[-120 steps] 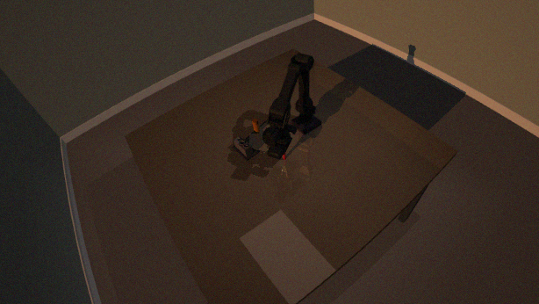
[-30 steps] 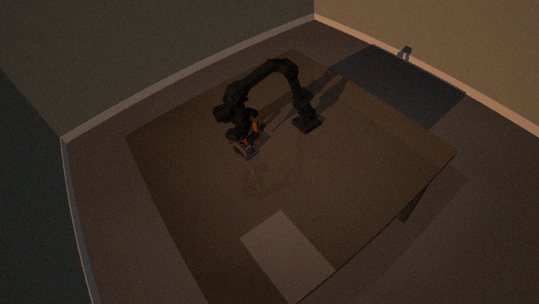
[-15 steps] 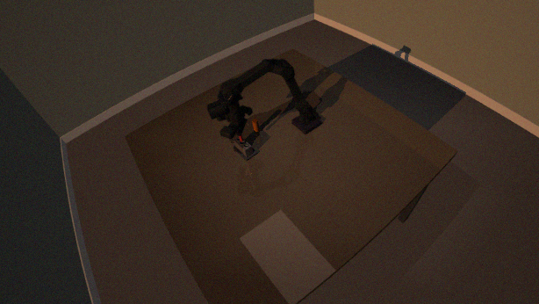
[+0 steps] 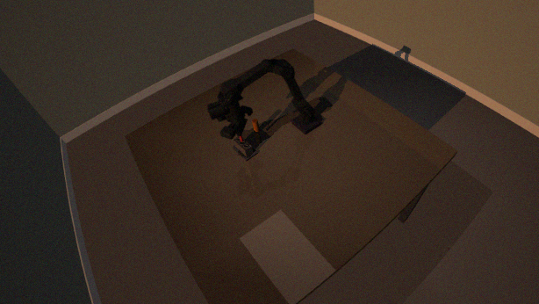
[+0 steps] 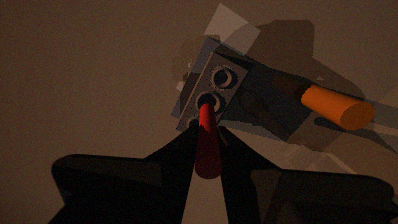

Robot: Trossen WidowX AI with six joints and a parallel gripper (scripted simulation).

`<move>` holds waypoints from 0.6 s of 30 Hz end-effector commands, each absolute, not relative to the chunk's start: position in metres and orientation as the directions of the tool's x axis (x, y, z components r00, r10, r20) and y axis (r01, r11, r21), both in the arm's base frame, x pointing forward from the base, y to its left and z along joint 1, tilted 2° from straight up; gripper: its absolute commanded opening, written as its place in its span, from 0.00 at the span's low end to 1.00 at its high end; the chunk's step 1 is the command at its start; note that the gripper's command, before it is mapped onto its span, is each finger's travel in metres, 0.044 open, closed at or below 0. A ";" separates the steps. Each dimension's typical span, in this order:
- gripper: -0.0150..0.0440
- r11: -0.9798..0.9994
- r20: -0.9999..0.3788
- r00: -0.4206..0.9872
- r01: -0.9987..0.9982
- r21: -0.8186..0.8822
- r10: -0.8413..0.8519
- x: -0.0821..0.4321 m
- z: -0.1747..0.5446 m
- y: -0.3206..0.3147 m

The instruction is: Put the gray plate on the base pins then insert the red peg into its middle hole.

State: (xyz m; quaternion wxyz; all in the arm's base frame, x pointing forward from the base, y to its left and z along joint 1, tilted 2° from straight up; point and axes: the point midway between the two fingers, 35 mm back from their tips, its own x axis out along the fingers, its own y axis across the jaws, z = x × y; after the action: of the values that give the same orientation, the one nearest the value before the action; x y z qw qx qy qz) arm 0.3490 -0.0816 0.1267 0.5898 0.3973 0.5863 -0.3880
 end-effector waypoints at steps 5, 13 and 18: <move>0.25 0.386 -1.000 0.008 0.923 0.010 0.007 0.349 0.126 -0.082; 0.25 0.384 -1.000 0.011 0.923 0.013 0.008 0.349 0.125 -0.082; 0.25 0.385 -1.000 0.009 0.923 0.011 0.007 0.349 0.118 -0.082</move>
State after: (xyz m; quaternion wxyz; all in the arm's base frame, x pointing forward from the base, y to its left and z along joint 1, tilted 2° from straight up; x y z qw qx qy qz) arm 0.3504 -0.0820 0.1244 0.5922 0.3981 0.5839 -0.3871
